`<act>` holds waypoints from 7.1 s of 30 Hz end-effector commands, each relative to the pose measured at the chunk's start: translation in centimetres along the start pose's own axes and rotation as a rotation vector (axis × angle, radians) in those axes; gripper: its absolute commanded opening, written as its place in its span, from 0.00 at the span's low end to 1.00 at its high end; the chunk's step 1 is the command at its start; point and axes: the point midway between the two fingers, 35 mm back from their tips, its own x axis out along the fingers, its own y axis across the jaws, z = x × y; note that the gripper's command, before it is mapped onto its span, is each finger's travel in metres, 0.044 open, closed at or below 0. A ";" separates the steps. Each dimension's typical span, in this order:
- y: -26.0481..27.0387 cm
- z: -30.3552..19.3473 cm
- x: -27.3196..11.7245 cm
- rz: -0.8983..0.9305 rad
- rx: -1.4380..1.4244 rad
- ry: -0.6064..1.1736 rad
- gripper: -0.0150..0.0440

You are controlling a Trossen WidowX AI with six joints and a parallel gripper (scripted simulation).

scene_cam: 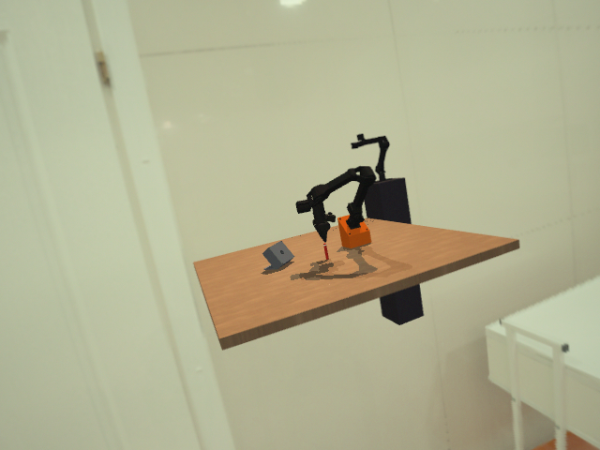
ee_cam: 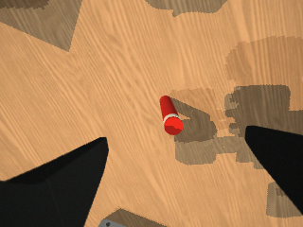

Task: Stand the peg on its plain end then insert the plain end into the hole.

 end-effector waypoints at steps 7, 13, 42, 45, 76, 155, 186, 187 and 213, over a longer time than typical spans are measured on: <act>0.0 -0.1 1.5 -0.004 0.003 0.000 1.00; 0.0 -0.1 2.5 -0.004 0.003 0.000 1.00; -0.1 0.1 5.6 -0.003 -0.001 0.000 0.69; -0.1 0.1 5.6 -0.003 -0.001 0.000 0.56; 0.2 -0.3 -1.4 0.008 -0.009 0.021 0.25; 0.0 -8.4 -1.8 0.626 -0.392 0.511 0.25; -0.3 -11.9 -1.1 0.687 -0.432 0.647 0.25; -0.3 -12.0 -1.1 0.688 -0.433 0.650 0.25; 0.5 -14.2 0.4 0.702 -0.440 0.696 0.25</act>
